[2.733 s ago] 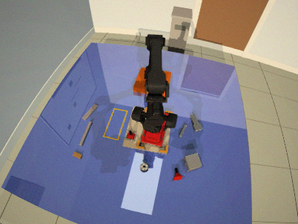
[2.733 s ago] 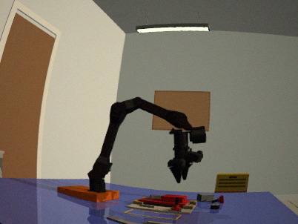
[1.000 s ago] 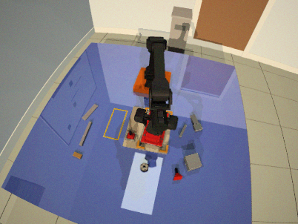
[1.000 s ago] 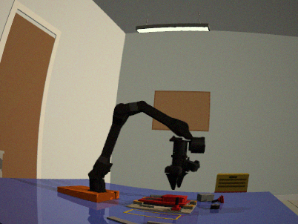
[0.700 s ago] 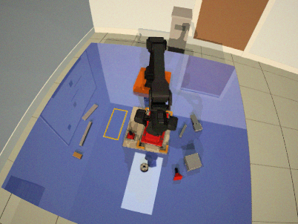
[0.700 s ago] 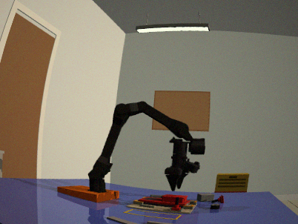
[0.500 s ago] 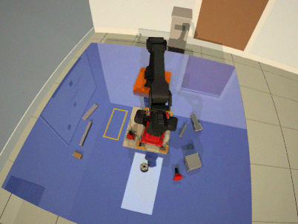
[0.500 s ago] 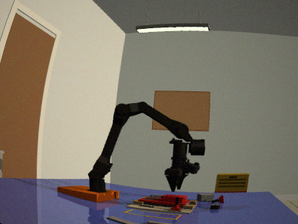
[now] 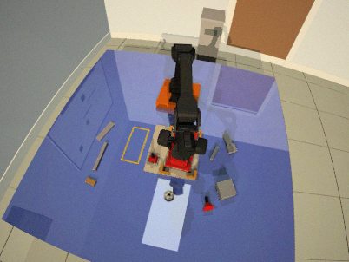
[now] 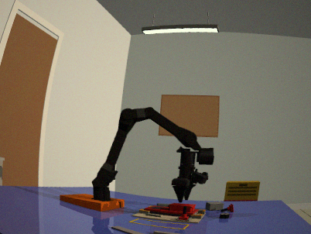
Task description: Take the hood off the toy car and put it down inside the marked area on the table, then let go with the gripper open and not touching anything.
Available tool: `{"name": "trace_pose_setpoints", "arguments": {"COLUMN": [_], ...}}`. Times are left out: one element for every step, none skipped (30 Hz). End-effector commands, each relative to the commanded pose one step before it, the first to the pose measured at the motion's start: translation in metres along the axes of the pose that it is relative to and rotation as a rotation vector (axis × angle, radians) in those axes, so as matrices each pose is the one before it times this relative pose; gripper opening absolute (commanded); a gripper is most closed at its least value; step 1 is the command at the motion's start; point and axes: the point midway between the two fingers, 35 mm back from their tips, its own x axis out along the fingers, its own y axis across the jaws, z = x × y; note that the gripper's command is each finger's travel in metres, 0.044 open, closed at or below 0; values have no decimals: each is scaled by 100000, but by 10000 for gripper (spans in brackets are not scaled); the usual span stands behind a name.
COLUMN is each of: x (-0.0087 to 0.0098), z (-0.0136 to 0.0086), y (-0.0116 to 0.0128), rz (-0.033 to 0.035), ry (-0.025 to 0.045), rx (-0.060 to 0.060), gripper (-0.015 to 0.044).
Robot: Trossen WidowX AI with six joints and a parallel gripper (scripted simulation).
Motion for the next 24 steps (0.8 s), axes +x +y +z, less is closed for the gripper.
{"name": "trace_pose_setpoints", "arguments": {"x": [549,62,62,62,62,62,62,62,62,62,62,51,31,10,0,0,8,16,24,33,40,46,49,49], "z": [-117,-1,-1,-1,-1,-1,-1,-1,-2,-2,-2,-2,-1,0,0,0,0,0,1,1,1,1,1,1], "y": [-151,-3,-3,-3,-3,-3,-3,-3,-3,-3,-3,-3,-2,-1,0,0,0,0,0,0,0,0,0,0], "rz": [-846,0,0,0,0,0,0,0,0,0,0,0,0,0,0,0,0,0,0,0,0,0,0,0], "ry": [751,0,0,0,0,0,0,0,0,0,0,0,0,0,0,0,0,0,0,0,0,0,0,0], "rx": [361,0,0,0,0,0,0,0,0,0,0,0,0,0,0,0,0,0,0,0,0,0,0,0], "gripper": [440,440,440,440,440,440,440,440,440,440,440,440,440,440,440,440,440,440,440,440,440,440,440,440]}}
